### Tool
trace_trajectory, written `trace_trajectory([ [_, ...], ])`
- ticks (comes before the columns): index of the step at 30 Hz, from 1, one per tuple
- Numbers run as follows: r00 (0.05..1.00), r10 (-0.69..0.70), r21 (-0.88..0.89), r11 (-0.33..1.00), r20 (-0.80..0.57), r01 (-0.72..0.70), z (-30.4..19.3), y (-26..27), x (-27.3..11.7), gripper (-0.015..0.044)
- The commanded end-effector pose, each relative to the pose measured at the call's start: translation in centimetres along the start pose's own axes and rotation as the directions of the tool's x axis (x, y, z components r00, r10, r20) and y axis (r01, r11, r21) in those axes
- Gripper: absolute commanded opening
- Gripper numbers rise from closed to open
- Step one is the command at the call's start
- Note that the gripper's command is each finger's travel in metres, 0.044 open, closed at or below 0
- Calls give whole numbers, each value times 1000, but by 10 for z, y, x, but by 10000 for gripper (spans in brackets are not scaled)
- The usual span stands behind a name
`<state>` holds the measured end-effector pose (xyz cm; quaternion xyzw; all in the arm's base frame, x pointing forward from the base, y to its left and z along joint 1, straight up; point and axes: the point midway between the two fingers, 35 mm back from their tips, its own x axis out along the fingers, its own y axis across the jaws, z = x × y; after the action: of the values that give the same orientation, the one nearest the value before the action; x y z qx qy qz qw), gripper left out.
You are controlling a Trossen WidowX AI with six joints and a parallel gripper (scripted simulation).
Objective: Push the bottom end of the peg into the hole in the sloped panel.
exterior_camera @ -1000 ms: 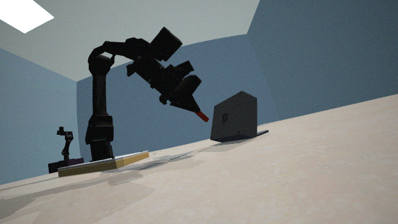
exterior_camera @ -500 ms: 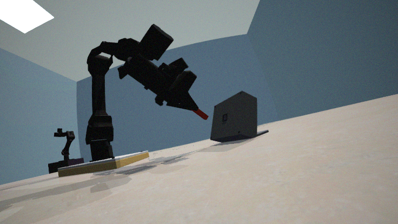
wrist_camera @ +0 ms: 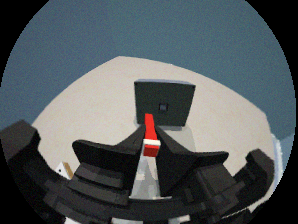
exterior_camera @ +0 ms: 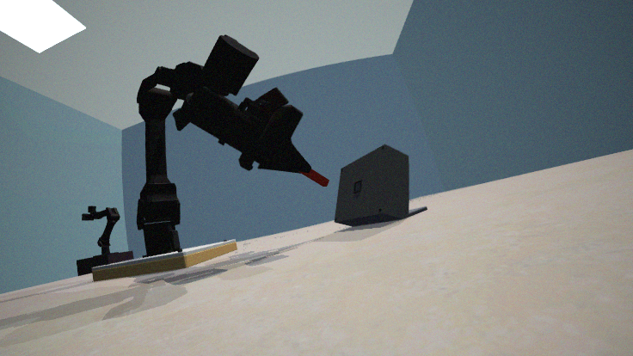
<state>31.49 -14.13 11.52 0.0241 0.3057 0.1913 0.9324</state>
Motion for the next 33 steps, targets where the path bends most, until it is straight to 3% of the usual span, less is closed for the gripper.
trace_trajectory([
  [1,1000,-3,-11,1000,18,3,-5,-1,-3,0],
  [33,988,-64,-104,991,140,79,-16,-16,-26,0],
])
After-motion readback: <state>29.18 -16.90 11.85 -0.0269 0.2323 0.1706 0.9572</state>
